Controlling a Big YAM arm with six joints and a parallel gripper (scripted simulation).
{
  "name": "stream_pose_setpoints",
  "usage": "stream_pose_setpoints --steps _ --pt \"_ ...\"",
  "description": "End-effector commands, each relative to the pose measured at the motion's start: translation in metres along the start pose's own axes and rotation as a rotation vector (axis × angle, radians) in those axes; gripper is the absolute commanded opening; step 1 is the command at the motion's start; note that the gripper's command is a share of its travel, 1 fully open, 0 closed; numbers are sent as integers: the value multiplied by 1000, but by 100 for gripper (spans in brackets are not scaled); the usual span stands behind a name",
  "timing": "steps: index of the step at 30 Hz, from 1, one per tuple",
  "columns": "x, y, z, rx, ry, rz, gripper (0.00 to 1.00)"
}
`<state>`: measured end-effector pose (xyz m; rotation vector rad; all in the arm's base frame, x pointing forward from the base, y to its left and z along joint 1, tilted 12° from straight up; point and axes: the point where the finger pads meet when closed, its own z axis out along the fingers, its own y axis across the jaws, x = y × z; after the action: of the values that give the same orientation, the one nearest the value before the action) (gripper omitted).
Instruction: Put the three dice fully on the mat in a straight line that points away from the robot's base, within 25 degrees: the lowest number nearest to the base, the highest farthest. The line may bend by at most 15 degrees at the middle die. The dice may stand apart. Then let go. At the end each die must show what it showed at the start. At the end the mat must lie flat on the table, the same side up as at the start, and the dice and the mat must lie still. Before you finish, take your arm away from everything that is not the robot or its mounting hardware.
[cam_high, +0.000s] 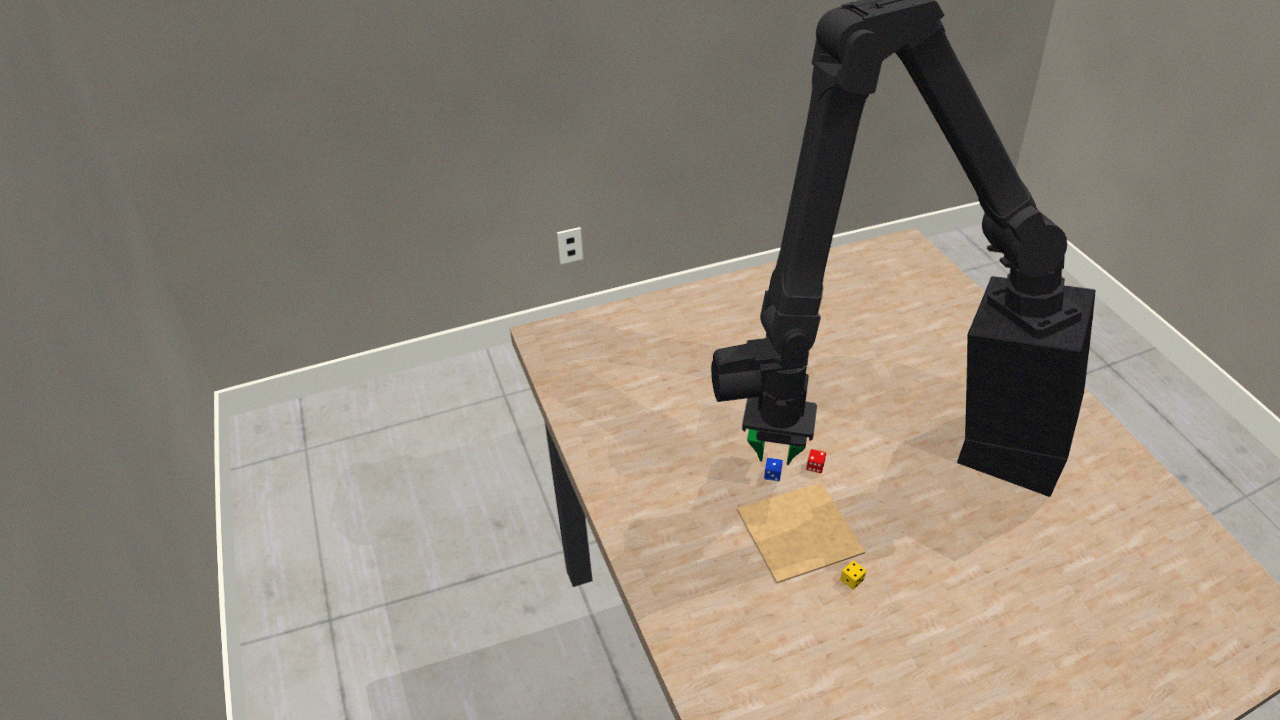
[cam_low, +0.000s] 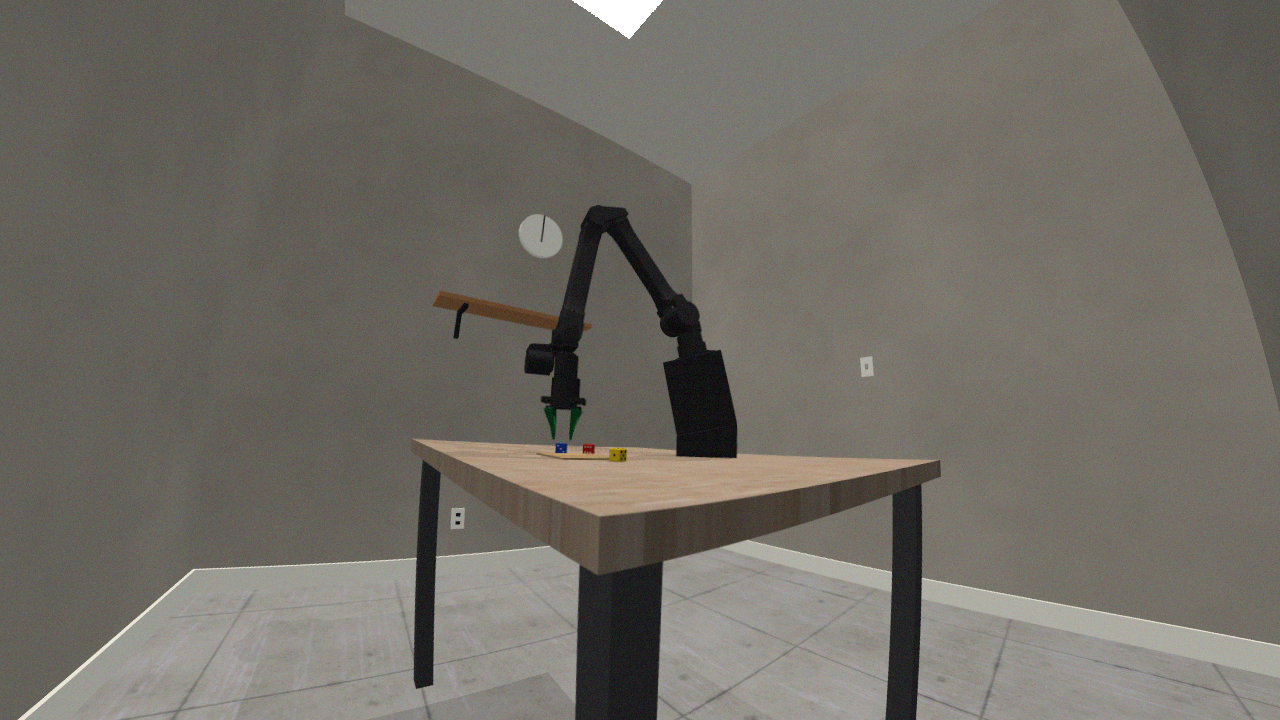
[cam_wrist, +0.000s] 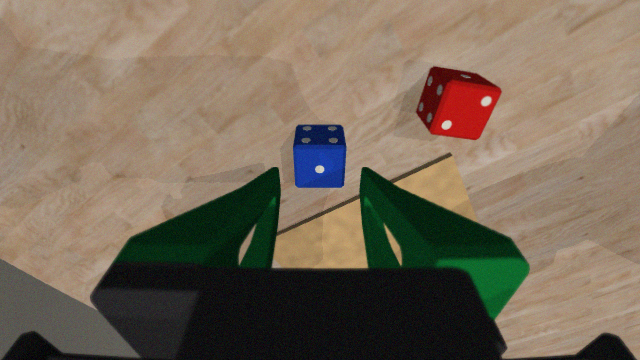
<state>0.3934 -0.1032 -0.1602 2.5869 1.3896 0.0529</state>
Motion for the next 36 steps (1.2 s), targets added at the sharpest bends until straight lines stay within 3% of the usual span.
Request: stream_pose_setpoints --steps 1,16,25,26,27,36 --pt "-1 10 -2 -26 8 2 39" --pt "-2 6 4 -13 4 0 39" --pt "0 11 13 -21 6 0 39" --pt "2 15 7 -37 13 0 39" --pt "0 10 16 -20 6 -2 39" --pt "-1 7 32 -15 5 -2 39"
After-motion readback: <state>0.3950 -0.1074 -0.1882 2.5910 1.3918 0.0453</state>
